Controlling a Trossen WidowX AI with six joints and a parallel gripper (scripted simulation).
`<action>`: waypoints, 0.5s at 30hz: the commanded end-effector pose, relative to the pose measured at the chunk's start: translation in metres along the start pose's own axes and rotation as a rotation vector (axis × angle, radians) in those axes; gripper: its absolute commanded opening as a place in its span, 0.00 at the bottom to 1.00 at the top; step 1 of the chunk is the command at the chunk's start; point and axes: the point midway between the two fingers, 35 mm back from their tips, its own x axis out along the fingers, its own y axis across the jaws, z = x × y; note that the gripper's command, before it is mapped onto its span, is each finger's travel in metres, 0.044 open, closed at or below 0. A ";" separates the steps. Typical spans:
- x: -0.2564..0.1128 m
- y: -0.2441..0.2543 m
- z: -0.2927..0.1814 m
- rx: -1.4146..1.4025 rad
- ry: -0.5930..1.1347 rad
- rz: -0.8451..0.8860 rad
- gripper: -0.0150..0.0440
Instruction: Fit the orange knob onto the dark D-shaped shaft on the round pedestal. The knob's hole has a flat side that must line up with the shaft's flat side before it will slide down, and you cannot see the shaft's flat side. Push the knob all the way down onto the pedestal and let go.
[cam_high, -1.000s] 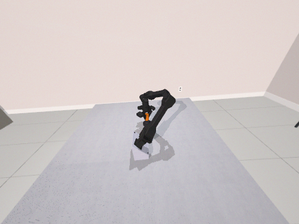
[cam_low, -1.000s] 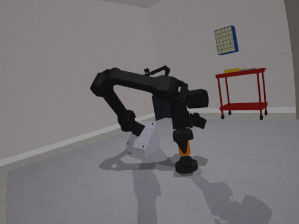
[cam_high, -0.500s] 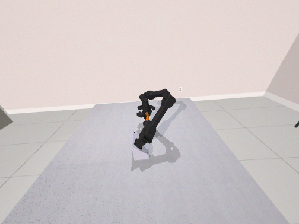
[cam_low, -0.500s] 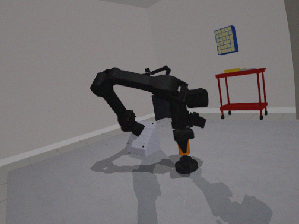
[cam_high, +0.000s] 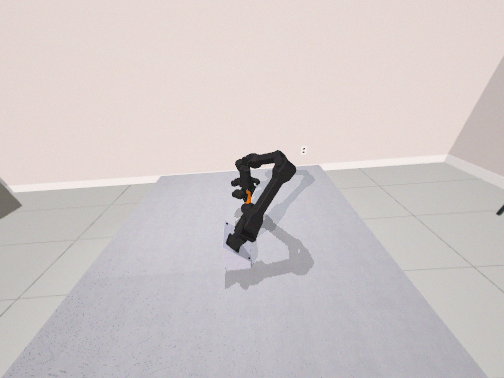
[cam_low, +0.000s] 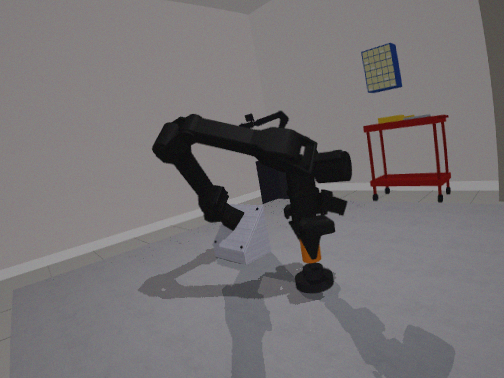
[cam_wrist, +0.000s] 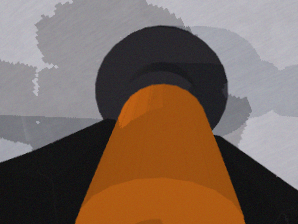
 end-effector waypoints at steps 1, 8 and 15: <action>0.000 0.001 0.000 -0.008 0.000 -0.002 0.25; 0.000 0.002 0.000 -0.008 0.000 -0.002 0.25; -0.005 0.002 -0.001 -0.033 0.000 -0.001 0.25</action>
